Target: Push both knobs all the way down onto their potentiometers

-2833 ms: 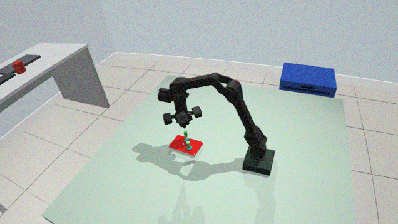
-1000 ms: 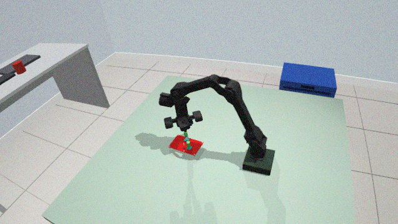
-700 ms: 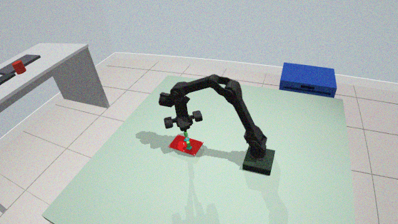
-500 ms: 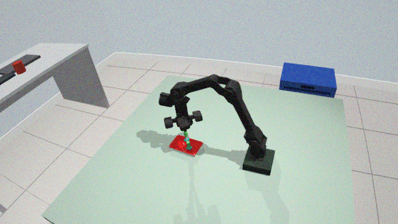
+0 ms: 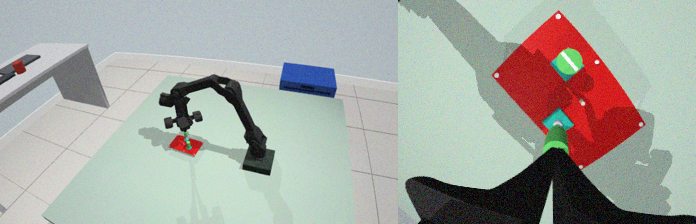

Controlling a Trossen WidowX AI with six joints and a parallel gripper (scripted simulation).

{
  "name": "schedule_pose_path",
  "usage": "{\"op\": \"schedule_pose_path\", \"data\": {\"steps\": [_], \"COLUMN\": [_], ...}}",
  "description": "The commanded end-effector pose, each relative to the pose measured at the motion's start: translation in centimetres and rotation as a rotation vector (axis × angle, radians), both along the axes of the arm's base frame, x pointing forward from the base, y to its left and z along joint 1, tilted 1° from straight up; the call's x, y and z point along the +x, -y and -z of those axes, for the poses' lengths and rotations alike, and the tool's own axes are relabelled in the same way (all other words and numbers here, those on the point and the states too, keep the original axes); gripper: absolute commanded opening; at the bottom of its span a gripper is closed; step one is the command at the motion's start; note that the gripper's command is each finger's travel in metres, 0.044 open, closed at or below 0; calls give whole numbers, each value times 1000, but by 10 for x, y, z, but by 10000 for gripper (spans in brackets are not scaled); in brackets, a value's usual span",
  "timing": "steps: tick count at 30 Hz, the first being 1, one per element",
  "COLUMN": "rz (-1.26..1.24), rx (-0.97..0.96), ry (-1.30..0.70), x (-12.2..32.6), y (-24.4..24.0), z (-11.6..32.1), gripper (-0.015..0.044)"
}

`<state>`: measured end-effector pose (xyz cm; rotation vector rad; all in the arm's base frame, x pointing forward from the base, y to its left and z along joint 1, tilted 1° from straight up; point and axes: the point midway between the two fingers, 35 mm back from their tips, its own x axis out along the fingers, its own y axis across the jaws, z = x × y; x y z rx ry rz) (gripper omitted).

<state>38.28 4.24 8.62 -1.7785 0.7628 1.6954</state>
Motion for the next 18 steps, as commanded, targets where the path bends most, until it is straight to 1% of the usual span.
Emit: {"op": "schedule_pose_path", "data": {"steps": [1,18], "rz": [-5,-5], "rx": [1,1], "ry": [-7,-7], "x": [0,0], "y": [0,0], "z": [3,9], "gripper": [0,0]}}
